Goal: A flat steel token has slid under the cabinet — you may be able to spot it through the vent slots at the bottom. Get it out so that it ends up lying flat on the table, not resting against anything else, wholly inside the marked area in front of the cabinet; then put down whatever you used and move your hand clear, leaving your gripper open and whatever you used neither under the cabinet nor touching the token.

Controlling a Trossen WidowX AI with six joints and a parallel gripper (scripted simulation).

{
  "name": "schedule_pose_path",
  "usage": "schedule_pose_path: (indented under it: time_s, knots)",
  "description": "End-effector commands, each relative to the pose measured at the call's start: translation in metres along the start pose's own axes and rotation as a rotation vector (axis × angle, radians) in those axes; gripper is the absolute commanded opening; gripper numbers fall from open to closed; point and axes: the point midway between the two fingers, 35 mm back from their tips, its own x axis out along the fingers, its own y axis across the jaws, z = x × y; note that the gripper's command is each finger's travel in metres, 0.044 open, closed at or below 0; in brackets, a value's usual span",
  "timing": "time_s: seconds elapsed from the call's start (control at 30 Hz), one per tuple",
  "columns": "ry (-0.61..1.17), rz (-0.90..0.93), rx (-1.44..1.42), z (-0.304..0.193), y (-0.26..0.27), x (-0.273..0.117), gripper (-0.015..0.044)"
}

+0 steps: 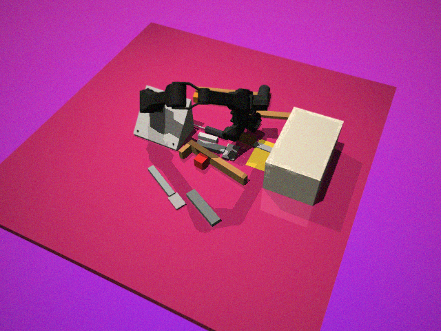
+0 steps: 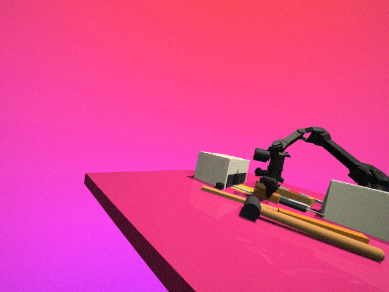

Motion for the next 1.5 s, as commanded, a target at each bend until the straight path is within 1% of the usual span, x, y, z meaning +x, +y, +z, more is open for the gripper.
schedule_pose_path:
  time_s: [0.0, 1.47]
  knots:
    - [0.006, -0.001, 0.0, -0.008, 0.0, 0.001, 0.0]
    - [0.008, 0.0, -0.002, -0.059, 0.002, 0.001, 0.0]
